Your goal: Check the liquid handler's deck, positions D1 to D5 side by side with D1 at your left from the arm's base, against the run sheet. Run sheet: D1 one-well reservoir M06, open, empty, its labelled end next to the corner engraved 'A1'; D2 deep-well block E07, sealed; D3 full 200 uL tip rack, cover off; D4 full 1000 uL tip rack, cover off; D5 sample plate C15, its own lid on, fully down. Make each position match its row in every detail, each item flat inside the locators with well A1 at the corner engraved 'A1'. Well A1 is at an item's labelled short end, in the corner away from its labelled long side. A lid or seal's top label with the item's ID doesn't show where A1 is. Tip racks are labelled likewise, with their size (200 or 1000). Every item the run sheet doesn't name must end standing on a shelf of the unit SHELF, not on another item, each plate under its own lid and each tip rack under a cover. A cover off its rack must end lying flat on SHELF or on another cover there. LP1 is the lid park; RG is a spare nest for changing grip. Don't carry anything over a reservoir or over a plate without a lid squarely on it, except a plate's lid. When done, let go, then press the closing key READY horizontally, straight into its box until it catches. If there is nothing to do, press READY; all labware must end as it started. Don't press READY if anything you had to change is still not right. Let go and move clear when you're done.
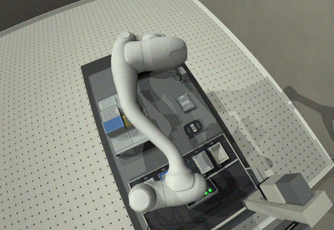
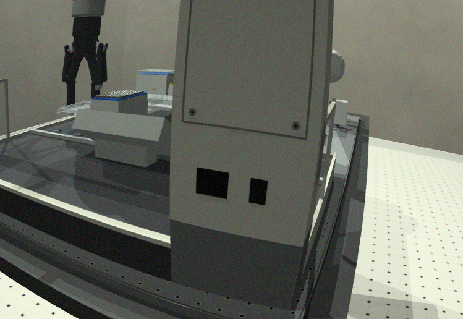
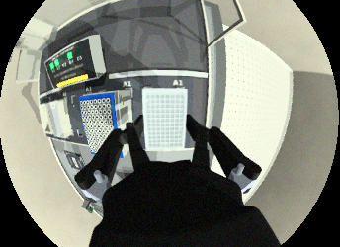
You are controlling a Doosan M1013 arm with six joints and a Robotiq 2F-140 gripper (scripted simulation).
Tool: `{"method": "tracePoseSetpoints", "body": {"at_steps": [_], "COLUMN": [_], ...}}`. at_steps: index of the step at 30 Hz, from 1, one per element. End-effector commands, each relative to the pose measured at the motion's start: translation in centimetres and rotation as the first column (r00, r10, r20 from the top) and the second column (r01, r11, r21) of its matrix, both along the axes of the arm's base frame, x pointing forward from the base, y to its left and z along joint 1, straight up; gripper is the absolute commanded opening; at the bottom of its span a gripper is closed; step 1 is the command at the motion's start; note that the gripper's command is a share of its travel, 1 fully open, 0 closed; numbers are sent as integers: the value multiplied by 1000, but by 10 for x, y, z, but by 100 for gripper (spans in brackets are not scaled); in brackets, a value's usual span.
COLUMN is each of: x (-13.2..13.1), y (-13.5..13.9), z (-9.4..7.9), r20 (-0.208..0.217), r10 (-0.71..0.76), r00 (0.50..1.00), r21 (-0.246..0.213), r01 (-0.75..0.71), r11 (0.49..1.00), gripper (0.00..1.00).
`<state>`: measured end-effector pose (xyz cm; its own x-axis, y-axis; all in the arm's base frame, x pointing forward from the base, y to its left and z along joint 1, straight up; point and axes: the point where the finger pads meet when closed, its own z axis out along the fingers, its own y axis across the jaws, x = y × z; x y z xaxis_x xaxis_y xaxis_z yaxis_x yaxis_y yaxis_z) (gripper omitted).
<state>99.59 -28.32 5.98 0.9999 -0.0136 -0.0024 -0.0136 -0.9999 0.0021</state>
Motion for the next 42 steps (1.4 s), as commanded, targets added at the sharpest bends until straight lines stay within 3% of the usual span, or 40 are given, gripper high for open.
{"method": "tracePoseSetpoints", "body": {"at_steps": [1,21,42], "x": [0,0,0], "y": [0,0,0], "z": [-2,-32,-33], "r20": [2,2,2], "r10": [0,0,0], "r00": [1000,1000,1000], "r21": [0,0,0], "r01": [0,0,0], "r11": [1000,1000,1000], "gripper": [10,10,10]}}
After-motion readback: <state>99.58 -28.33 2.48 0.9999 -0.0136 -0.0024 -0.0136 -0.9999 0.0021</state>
